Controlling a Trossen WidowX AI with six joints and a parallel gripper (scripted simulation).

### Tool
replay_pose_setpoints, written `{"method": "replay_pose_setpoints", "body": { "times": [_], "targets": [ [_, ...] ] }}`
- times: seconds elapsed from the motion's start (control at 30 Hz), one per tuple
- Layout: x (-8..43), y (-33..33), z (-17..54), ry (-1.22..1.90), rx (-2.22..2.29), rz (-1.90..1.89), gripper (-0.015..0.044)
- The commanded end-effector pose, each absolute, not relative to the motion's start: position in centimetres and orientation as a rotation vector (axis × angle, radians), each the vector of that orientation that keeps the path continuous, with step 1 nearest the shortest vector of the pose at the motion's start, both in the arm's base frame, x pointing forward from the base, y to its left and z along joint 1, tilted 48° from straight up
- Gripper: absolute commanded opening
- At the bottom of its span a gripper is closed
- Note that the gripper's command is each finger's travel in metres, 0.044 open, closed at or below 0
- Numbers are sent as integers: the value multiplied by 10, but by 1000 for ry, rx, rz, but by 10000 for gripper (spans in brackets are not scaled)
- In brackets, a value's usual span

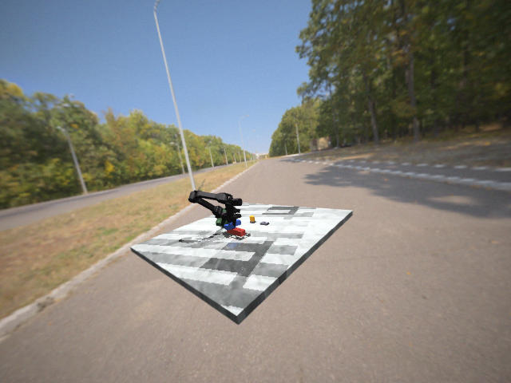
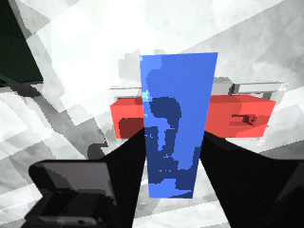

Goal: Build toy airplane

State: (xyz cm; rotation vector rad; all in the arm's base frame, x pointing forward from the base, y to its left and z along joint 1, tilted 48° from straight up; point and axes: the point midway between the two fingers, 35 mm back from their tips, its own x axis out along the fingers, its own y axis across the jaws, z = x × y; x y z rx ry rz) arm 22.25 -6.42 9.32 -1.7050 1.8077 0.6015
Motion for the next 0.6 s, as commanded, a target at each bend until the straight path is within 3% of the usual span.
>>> {"method": "replay_pose_setpoints", "body": {
  "times": [0.0,0.03,0.57],
  "targets": [
    [223,-64,94,1807,-1704,600,56],
    [223,-64,94,1807,-1704,600,30],
    [223,-64,94,1807,-1704,600,440]
  ]
}}
